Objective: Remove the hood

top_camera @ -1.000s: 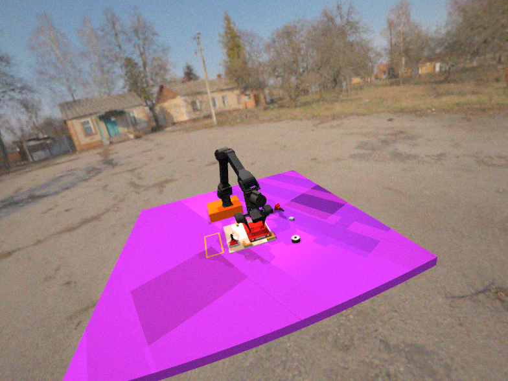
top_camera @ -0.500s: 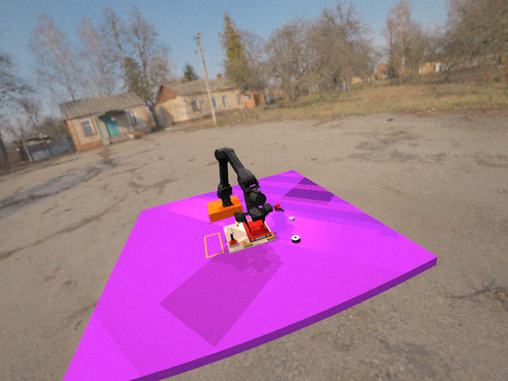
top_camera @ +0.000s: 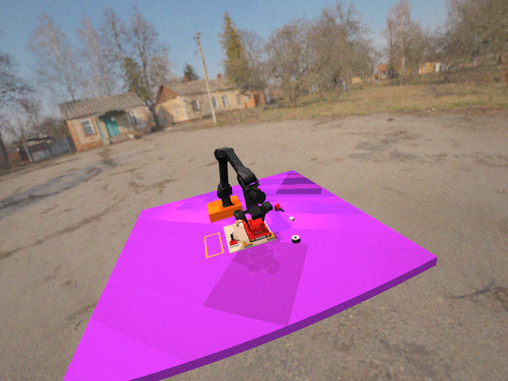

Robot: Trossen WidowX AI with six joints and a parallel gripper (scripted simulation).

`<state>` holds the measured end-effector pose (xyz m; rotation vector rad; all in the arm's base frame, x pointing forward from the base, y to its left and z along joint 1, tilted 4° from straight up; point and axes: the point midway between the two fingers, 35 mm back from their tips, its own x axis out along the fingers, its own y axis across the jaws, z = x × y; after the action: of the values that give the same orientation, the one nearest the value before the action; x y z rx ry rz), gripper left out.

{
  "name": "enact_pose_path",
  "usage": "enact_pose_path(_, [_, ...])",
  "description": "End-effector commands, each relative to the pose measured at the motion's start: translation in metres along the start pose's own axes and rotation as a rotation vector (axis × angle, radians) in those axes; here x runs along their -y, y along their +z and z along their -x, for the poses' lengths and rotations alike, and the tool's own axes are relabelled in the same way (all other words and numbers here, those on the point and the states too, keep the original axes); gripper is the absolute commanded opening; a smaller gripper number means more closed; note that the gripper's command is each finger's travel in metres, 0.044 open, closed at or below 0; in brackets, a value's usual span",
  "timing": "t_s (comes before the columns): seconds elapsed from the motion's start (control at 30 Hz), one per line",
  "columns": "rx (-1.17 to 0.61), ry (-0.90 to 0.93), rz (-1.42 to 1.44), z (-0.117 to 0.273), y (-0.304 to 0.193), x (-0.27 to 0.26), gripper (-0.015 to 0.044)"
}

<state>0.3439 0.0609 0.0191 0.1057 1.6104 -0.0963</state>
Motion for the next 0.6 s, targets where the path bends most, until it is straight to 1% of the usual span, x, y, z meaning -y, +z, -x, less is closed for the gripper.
enact_pose_path(0.0, [0.001,0.001,0.0,0.003,0.0,0.0,0.0])
enact_pose_path(0.33, [0.001,0.0,0.0,0.011,0.0,0.0,0.0])
enact_pose_path(0.57, [0.001,0.0,0.0,0.042,0.001,0.0,0.0])
